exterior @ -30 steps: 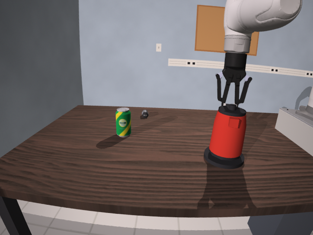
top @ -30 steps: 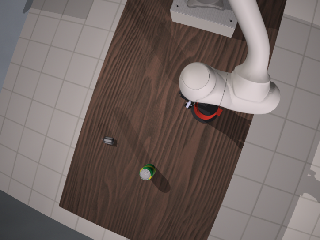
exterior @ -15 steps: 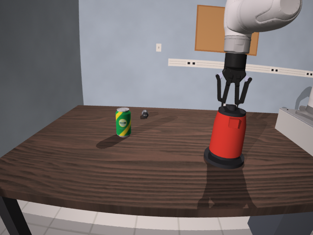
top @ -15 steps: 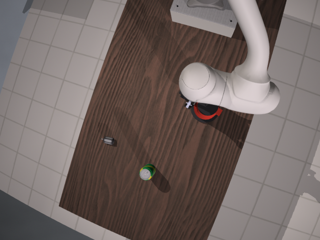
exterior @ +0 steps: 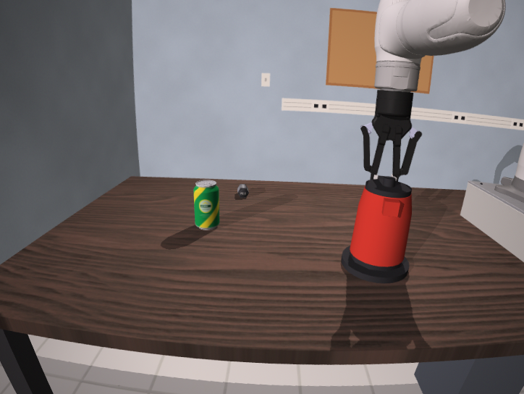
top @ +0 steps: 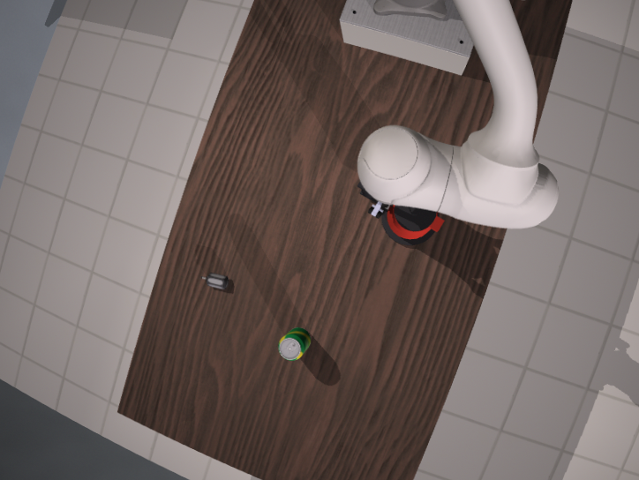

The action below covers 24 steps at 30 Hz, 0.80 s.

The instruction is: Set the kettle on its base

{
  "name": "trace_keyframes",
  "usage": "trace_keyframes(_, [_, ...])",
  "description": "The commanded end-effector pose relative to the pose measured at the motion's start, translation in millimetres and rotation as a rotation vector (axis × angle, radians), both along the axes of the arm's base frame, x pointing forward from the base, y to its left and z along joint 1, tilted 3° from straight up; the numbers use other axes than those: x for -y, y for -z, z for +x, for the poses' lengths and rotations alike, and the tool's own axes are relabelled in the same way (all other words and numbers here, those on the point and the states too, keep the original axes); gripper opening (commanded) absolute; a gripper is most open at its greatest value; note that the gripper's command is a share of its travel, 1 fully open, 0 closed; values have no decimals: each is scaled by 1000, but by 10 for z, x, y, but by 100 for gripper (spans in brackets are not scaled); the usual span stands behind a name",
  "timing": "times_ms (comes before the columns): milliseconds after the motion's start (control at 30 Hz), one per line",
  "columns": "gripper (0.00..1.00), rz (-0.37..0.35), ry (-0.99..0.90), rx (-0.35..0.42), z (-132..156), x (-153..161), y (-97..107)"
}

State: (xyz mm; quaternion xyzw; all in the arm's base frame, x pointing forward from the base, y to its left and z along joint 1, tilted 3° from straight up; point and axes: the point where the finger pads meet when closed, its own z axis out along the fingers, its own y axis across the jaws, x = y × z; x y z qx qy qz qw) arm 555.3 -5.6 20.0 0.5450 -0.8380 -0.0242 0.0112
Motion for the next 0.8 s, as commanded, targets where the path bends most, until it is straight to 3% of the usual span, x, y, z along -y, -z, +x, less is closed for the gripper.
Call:
trace_keyframes(0, [10, 0, 0, 1, 5, 0, -6])
trace_keyframes(767, [10, 0, 0, 1, 4, -1, 24])
